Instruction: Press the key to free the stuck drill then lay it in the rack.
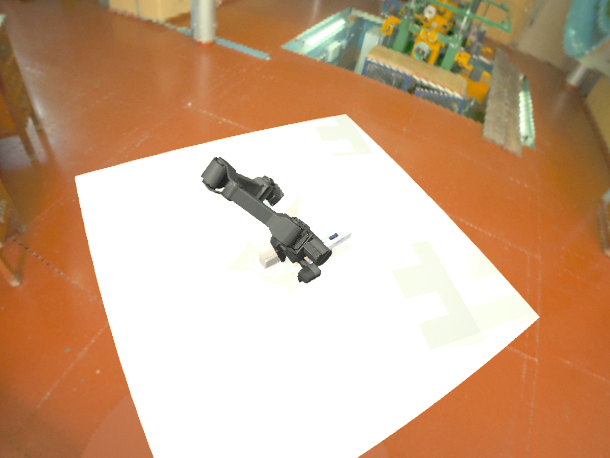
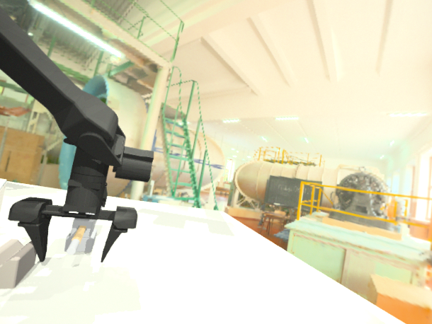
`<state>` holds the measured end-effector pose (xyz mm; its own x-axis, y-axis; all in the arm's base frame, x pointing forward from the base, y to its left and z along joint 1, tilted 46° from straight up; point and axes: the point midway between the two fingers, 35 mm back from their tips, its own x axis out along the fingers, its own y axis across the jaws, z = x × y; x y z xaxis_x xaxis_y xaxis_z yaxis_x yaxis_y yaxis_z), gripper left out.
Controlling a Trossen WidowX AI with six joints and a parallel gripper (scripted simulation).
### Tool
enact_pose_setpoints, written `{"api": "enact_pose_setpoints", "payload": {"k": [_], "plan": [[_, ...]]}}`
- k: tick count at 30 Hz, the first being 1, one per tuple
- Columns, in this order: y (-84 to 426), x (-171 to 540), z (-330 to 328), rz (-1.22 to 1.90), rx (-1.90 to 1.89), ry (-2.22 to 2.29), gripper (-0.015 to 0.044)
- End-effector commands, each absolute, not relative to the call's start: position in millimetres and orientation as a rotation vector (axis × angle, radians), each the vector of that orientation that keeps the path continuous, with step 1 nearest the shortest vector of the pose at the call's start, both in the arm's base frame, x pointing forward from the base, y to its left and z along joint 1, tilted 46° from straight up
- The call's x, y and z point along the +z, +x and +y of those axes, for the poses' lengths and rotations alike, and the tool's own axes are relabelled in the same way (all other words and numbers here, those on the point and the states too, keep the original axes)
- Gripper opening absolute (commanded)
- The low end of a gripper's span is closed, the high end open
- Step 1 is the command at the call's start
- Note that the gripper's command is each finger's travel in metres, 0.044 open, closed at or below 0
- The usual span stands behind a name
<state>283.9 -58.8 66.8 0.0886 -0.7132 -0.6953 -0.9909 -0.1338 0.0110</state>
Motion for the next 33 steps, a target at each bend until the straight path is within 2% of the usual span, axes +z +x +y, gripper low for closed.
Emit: {"api": "enact_pose_setpoints", "payload": {"k": [1,5,21,24,33], "plan": [[282.4,63.9,-58.3,1.674,0.782,-1.898,0.0440],[282.1,63.1,-58.1,1.674,0.783,-1.898,0.0440],[283.9,65.6,-58.4,1.671,0.780,-1.904,0.0020],[283.9,65.6,-58.4,1.671,0.780,-1.904,0.0000],[282.1,67.0,-57.3,1.674,0.783,-1.898,0.0000]]}}
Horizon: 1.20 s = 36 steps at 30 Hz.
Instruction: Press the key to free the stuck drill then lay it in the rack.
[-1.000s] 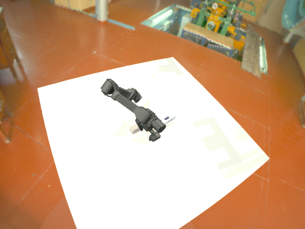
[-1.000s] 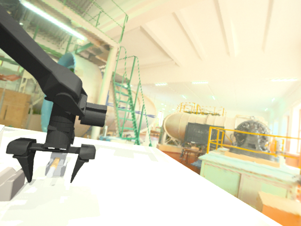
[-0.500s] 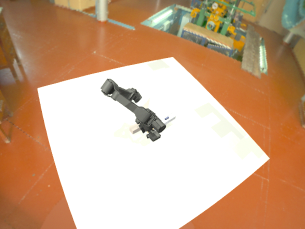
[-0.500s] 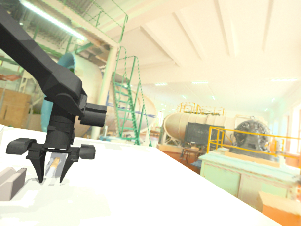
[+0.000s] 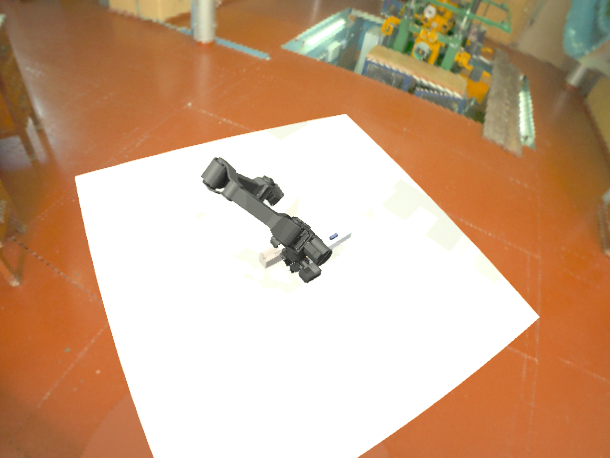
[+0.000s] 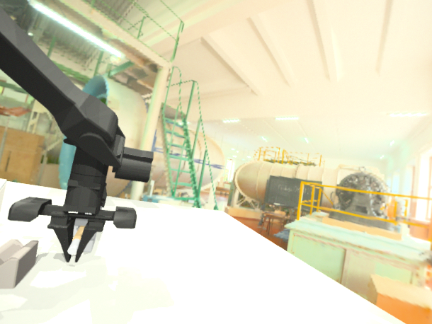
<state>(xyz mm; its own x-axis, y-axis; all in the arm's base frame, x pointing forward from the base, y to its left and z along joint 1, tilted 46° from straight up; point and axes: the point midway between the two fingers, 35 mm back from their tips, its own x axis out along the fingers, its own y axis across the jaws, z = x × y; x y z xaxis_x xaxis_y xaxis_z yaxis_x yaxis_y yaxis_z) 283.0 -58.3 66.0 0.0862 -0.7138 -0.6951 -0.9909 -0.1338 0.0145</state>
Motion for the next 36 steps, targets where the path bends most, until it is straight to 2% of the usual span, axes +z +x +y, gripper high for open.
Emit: {"api": "enact_pose_setpoints", "payload": {"k": [1,36], "plan": [[282,67,-57,1.674,0.783,-1.898,0.0000],[286,94,-84,1.675,0.781,-1.899,0.0000]]}}
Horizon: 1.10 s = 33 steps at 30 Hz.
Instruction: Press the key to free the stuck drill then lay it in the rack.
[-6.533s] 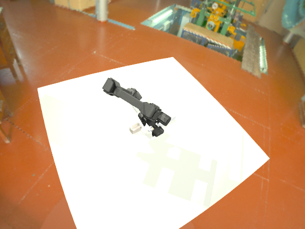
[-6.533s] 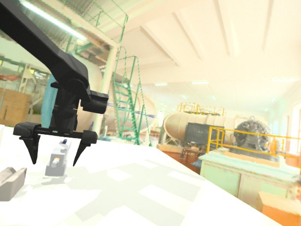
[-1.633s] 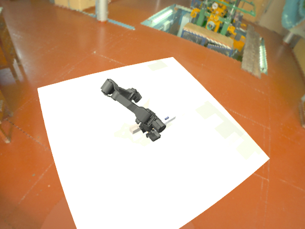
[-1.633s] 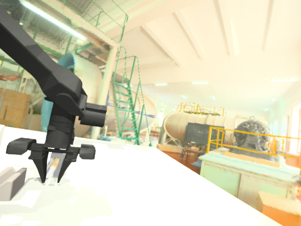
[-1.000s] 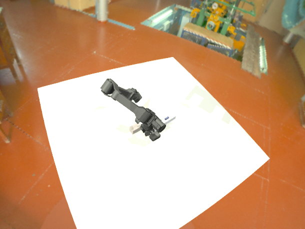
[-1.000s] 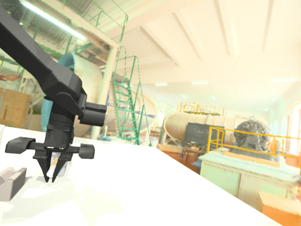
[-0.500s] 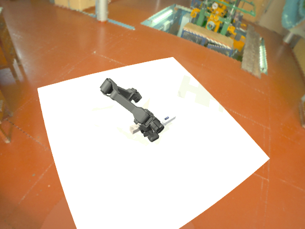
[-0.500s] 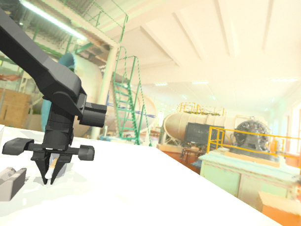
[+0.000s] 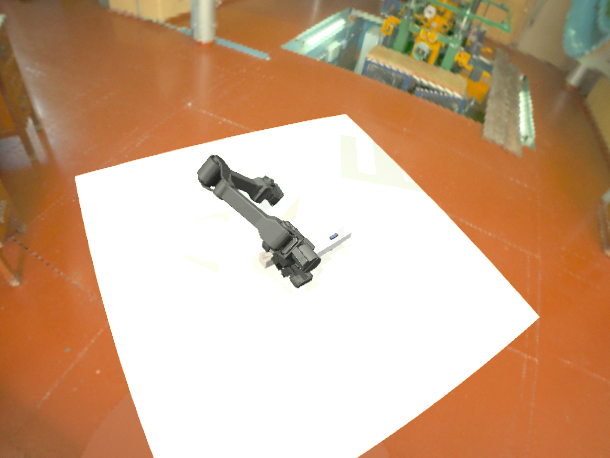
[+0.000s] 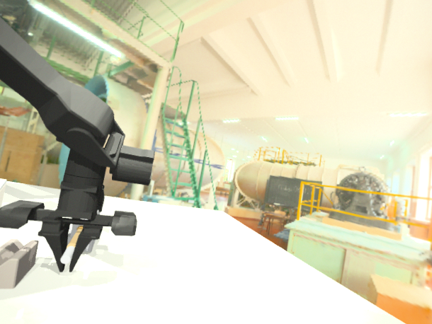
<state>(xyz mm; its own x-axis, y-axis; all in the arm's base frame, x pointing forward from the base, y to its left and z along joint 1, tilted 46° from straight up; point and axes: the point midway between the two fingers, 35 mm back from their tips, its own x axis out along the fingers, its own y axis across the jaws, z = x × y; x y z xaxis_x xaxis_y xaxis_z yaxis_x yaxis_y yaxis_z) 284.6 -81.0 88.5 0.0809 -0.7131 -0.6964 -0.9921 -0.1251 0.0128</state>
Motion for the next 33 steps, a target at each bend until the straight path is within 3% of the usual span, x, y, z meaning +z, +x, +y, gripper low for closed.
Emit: {"api": "enact_pose_setpoints", "payload": {"k": [1,33], "plan": [[286,95,-86,1.675,0.781,-1.899,0.0000],[287,118,-101,1.675,0.779,-1.899,0.0000]]}}
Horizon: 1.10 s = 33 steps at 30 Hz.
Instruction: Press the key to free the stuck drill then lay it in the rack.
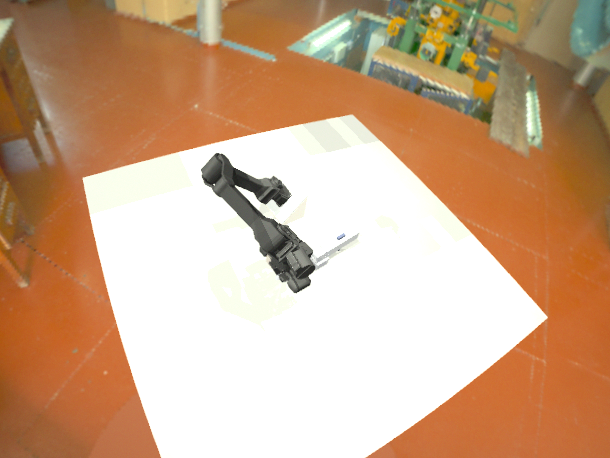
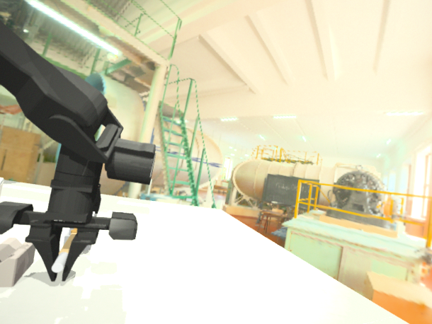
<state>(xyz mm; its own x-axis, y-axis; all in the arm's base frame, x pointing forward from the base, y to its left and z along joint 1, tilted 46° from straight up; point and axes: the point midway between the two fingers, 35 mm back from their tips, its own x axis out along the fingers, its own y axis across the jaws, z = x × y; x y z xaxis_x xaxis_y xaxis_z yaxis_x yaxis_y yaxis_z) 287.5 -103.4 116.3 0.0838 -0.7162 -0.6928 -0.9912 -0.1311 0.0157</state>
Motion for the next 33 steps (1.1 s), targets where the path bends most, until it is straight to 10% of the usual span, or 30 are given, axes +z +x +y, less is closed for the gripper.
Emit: {"api": "enact_pose_setpoints", "payload": {"k": [1,33], "plan": [[287,118,-101,1.675,0.779,-1.899,0.0000],[285,128,-90,1.675,0.780,-1.899,0.0000]]}}
